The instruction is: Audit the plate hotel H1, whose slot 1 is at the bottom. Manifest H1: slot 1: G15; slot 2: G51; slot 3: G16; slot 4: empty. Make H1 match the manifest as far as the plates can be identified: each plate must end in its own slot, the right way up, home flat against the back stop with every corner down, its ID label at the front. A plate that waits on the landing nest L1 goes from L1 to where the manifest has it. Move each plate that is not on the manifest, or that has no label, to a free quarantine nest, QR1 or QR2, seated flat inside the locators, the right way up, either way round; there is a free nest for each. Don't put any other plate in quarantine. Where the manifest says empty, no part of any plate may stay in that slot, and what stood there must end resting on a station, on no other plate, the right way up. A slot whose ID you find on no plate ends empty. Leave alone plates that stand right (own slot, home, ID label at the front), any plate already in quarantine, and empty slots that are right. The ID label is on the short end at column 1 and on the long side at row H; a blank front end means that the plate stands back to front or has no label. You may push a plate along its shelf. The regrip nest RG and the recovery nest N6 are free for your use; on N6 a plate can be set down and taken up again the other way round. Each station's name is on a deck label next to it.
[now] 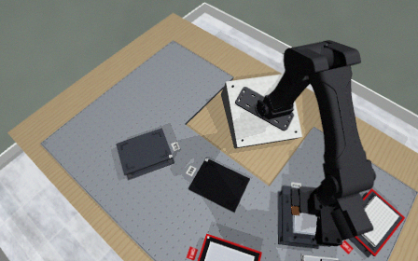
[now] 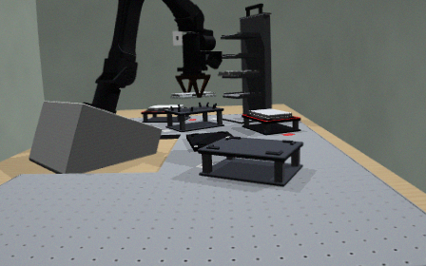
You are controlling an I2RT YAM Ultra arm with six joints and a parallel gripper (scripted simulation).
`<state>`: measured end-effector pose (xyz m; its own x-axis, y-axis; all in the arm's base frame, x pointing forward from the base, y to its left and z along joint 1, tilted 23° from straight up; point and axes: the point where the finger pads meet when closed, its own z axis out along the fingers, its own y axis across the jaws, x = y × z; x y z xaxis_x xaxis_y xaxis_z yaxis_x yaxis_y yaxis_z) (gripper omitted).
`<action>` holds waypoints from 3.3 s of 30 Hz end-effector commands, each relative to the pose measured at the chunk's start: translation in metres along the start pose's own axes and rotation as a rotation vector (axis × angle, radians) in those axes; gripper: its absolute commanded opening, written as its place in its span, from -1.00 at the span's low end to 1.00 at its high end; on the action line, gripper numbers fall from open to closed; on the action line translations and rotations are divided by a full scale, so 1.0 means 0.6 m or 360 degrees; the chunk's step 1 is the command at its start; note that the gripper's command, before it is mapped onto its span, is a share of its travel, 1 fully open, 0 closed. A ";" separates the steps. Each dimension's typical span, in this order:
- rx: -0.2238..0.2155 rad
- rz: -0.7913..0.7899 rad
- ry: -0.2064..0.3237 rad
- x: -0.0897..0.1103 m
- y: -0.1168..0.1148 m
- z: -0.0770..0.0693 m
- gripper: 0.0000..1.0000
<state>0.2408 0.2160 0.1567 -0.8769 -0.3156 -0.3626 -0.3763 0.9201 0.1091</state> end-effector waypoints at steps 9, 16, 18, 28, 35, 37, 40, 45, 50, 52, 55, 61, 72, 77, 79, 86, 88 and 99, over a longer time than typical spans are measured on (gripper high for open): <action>-0.0013 0.0001 -0.0034 -0.008 0.003 0.006 0.72; -0.0013 0.0001 -0.0034 -0.008 0.003 0.011 0.72; -0.0013 0.0001 -0.0034 -0.008 0.003 0.014 0.72; -0.0013 0.0001 -0.0034 -0.009 0.003 0.023 0.72; -0.0013 0.0001 -0.0034 -0.009 0.003 0.030 0.72; -0.0013 0.0001 -0.0034 -0.009 0.003 0.033 0.72; -0.0013 0.0001 -0.0034 -0.009 0.003 0.036 0.72; -0.0013 0.0001 -0.0034 -0.009 0.003 0.039 0.72; -0.0013 0.0001 -0.0034 -0.009 0.003 0.045 0.72; -0.0013 0.0001 -0.0034 -0.009 0.003 0.047 0.72; -0.0013 0.0001 -0.0034 -0.009 0.003 0.050 0.72; -0.0013 0.0001 -0.0034 -0.009 0.003 0.056 0.72; -0.0013 0.0001 -0.0034 -0.009 0.003 0.061 1.00; -0.0013 0.0001 -0.0034 -0.009 0.003 0.061 1.00; -0.0013 0.0001 -0.0034 -0.009 0.003 0.061 1.00; -0.0013 0.0001 -0.0034 -0.009 0.003 0.044 1.00; -0.0013 0.0001 -0.0034 -0.009 0.003 0.033 1.00; -0.0013 0.0001 -0.0034 -0.008 0.003 -0.017 1.00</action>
<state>0.2466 0.2215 0.1610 -0.8667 -0.3067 -0.3934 -0.3799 0.9169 0.1222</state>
